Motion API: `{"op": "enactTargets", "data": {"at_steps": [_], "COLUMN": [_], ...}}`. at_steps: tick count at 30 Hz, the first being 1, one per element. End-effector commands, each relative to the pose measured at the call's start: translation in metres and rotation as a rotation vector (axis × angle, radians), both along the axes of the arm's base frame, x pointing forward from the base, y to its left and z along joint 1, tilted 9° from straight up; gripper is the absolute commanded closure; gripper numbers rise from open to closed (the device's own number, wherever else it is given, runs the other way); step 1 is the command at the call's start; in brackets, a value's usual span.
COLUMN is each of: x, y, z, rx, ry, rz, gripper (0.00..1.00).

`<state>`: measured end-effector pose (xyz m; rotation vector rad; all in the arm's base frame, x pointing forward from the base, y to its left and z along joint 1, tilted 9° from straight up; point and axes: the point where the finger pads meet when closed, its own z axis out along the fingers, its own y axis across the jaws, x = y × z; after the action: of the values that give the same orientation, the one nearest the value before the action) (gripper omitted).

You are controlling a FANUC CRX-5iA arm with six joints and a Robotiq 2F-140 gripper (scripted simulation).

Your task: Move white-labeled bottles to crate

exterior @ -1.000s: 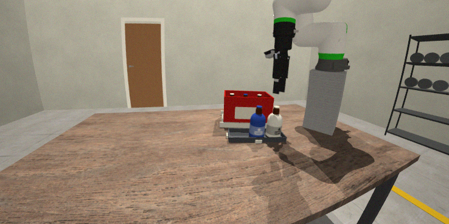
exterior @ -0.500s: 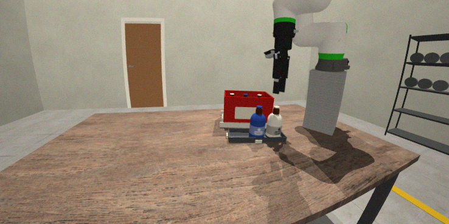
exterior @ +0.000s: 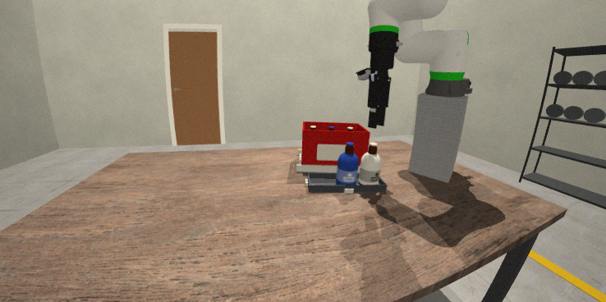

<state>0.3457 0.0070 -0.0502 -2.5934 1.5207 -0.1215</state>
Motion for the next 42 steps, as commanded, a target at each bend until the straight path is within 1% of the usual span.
{"op": "enactTargets", "data": {"at_steps": [1, 7, 22, 34, 42], "x": [0.001, 0.002, 0.004, 0.006, 0.006], "y": [0.000, 0.001, 0.002, 0.003, 0.003], "z": [-0.002, -0.007, -0.028, -0.037, -0.040], "rx": [0.000, 0.000, 0.000, 0.000, 0.000], "ry": [-0.001, -0.001, -0.001, -0.001, -0.001], "rz": [0.000, 0.000, 0.000, 0.000, 0.000], "gripper": [0.56, 0.56, 0.56, 0.56, 0.56]}}
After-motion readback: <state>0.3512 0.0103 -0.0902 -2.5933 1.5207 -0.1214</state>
